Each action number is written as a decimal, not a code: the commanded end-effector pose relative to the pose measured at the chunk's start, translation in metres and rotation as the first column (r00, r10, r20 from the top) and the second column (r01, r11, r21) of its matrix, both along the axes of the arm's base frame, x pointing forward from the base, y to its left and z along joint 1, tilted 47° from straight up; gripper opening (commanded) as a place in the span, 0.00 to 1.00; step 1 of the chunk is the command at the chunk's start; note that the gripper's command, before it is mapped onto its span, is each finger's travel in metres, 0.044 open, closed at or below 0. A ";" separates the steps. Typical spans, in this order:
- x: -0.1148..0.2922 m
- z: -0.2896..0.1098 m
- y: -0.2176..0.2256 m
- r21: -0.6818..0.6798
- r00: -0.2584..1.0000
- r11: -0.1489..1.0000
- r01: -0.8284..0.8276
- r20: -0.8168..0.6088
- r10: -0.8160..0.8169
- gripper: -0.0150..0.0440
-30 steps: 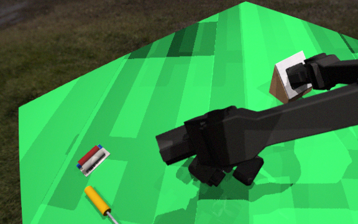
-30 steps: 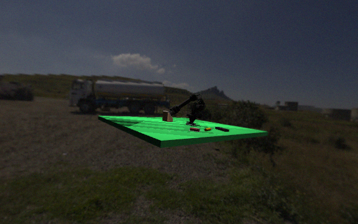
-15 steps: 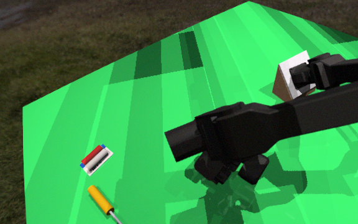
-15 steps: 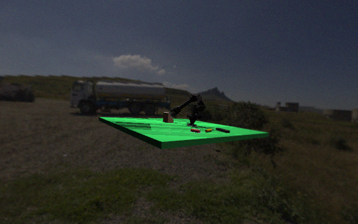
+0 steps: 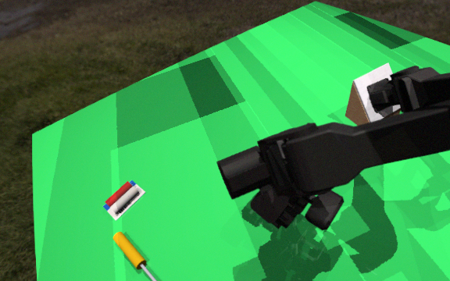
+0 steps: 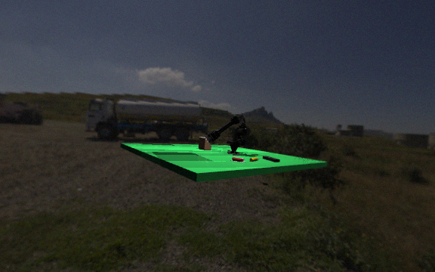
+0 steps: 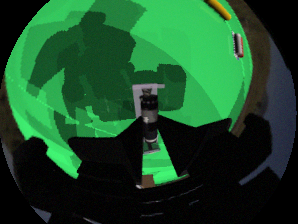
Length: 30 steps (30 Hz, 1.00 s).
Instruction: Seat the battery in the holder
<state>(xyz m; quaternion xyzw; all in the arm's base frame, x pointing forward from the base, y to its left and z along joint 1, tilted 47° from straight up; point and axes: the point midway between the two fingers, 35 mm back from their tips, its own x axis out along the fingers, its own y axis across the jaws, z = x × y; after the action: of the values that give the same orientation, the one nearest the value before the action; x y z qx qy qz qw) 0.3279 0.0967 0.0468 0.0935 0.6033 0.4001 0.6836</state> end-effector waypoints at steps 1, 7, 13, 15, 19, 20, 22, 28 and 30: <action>-0.001 0.001 0.001 0.013 1.000 1.000 0.012 0.011 -0.012 0.36; -0.004 0.000 0.000 0.013 1.000 1.000 0.014 0.013 -0.014 0.36; -0.008 -0.001 -0.001 0.014 1.000 1.000 0.017 0.016 -0.017 0.36; -0.009 -0.002 -0.001 0.014 1.000 1.000 0.018 0.017 -0.018 0.36; -0.011 -0.003 -0.002 0.014 1.000 1.000 0.019 0.019 -0.020 0.36; -0.012 -0.003 -0.002 0.014 1.000 1.000 0.020 0.019 -0.020 0.36; -0.013 -0.003 -0.003 0.014 1.000 1.000 0.021 0.020 -0.021 0.36; -0.014 -0.004 -0.003 0.009 1.000 1.000 0.022 0.021 -0.022 0.36; -0.014 -0.003 -0.003 0.009 1.000 1.000 0.022 0.022 -0.022 0.36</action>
<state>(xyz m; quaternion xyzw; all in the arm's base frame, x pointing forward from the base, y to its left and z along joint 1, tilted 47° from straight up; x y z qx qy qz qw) 0.3155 0.0940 0.0437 0.0975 0.5925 0.3970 0.6941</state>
